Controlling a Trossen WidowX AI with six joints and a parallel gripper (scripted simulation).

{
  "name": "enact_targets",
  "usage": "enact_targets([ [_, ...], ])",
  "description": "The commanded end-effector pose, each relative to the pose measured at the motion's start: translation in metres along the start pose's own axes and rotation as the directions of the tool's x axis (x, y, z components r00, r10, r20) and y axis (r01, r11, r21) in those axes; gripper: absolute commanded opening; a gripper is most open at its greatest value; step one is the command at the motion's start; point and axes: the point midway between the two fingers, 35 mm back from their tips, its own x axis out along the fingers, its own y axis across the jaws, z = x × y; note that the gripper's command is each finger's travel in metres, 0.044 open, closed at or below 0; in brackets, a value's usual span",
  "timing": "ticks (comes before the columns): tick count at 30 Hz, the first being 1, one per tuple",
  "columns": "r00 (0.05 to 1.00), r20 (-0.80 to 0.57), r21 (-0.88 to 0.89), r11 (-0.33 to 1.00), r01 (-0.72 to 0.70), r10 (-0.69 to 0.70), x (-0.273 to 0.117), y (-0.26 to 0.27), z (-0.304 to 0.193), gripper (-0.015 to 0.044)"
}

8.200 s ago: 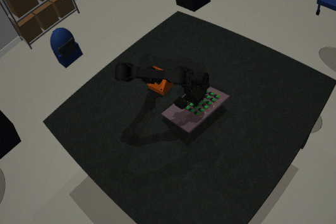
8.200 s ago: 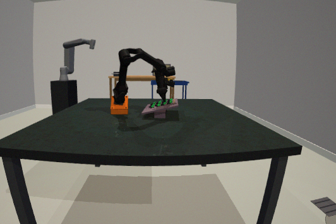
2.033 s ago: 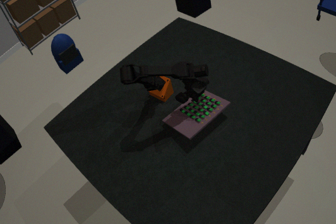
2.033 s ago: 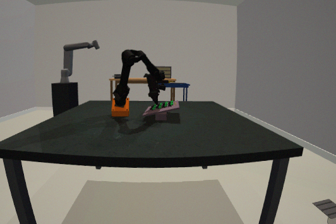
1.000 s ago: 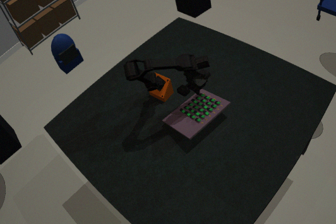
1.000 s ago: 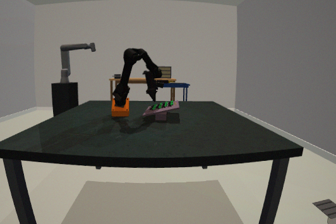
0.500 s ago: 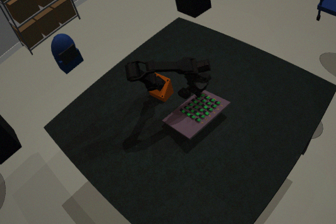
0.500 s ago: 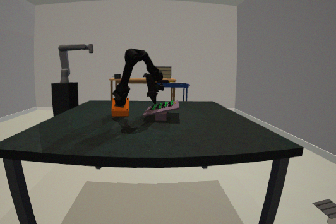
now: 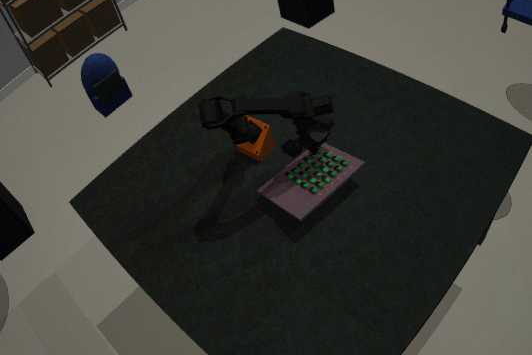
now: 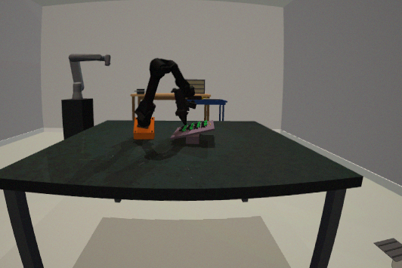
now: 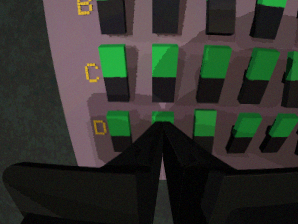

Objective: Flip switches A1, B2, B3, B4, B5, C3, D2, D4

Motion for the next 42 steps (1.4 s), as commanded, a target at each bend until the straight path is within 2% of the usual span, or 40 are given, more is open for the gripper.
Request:
enact_targets([
  [1,1.0,0.002,-0.004,1.0,0.003,-0.003,0.0005,-0.0002,0.0001,0.0],
  [42,1.0,0.003,-0.004,1.0,0.003,-0.003,0.0053,-0.0003,0.0003,0.0],
])
